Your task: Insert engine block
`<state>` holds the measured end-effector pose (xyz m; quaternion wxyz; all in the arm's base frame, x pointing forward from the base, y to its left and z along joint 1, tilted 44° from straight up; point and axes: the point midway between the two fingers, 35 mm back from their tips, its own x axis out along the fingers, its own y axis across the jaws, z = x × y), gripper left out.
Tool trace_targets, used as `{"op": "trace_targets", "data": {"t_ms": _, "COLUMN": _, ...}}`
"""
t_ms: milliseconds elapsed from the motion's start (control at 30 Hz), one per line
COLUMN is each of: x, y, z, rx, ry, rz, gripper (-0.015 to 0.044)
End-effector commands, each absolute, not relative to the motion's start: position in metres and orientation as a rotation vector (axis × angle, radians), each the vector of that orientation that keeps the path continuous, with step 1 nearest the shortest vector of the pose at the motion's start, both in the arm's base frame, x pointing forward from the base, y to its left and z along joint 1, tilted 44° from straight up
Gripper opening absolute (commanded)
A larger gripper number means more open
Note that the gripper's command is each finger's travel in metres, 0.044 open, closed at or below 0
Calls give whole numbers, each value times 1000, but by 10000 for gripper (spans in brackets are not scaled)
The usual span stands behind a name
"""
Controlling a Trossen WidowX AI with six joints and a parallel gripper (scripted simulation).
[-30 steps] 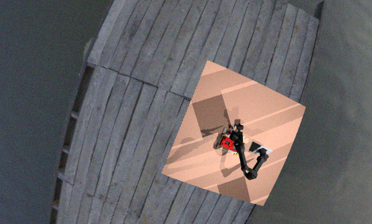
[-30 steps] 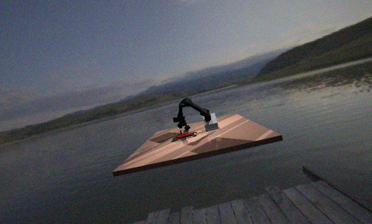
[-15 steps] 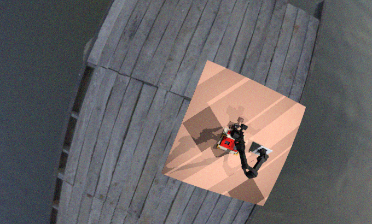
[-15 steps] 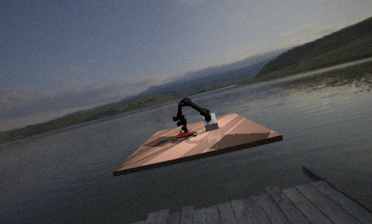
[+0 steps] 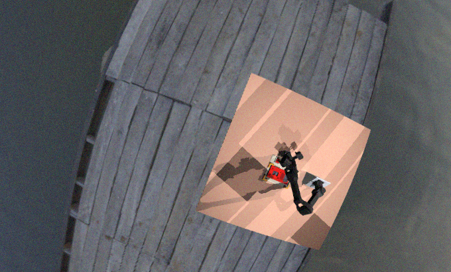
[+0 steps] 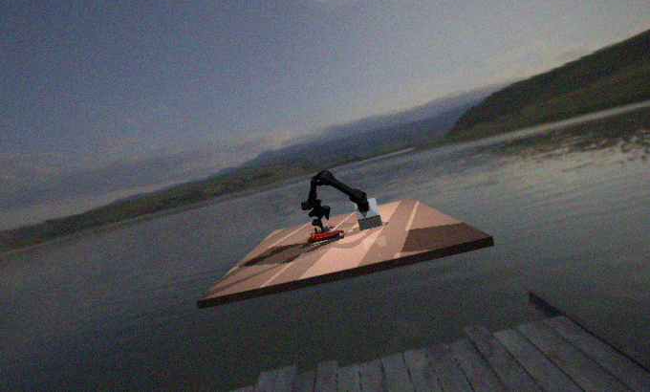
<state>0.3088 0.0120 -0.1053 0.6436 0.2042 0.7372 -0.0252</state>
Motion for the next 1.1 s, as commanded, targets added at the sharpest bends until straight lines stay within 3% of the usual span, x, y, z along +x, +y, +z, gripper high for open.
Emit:
{"op": "trace_targets", "data": {"t_ms": 0, "x": 311, "y": 11, "z": -104, "rx": 566, "ry": 1690, "rz": -133, "gripper": 440}}
{"op": "trace_targets", "data": {"t_ms": 1067, "x": 315, "y": -3, "z": -94, "rx": 1473, "ry": 1698, "rz": -984, "gripper": 440}}
